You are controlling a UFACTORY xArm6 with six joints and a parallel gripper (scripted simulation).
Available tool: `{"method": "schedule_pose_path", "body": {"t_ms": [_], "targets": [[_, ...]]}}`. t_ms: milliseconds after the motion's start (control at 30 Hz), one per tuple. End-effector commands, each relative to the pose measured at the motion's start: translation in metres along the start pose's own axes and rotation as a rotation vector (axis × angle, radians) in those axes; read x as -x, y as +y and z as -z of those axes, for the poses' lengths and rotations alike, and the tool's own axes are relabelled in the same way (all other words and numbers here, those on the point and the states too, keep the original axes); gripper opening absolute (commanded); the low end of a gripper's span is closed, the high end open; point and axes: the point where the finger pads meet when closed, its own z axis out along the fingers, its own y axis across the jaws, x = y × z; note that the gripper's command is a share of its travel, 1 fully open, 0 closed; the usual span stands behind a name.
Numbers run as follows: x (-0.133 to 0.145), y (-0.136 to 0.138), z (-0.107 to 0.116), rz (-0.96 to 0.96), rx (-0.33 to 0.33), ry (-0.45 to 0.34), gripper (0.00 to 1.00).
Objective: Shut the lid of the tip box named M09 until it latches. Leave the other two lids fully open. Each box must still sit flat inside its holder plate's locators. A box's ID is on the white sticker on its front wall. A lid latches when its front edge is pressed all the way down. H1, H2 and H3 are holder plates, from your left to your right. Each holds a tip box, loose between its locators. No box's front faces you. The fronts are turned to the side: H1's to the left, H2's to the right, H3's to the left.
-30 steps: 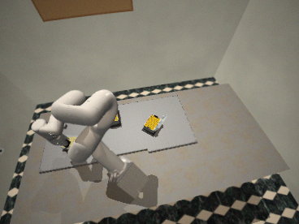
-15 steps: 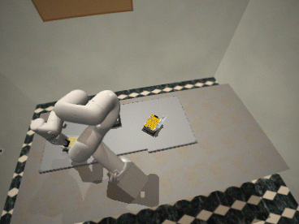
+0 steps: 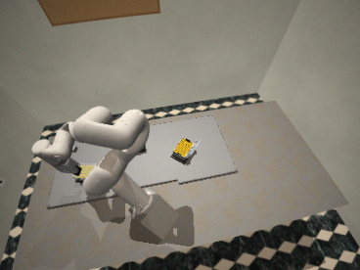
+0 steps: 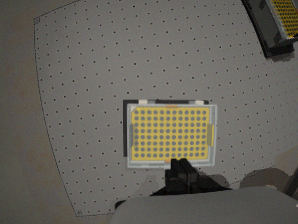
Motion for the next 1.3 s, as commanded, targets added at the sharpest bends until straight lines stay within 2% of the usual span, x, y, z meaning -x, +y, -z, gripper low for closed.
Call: {"method": "schedule_pose_path", "body": {"t_ms": [0, 233, 1267], "targets": [[0.000, 0.000, 0.007, -0.001, -0.002, 0.001, 0.00], [0.000, 0.000, 0.018, -0.001, -0.002, 0.001, 0.00], [0.000, 0.000, 0.018, -0.001, -0.002, 0.001, 0.00]]}}
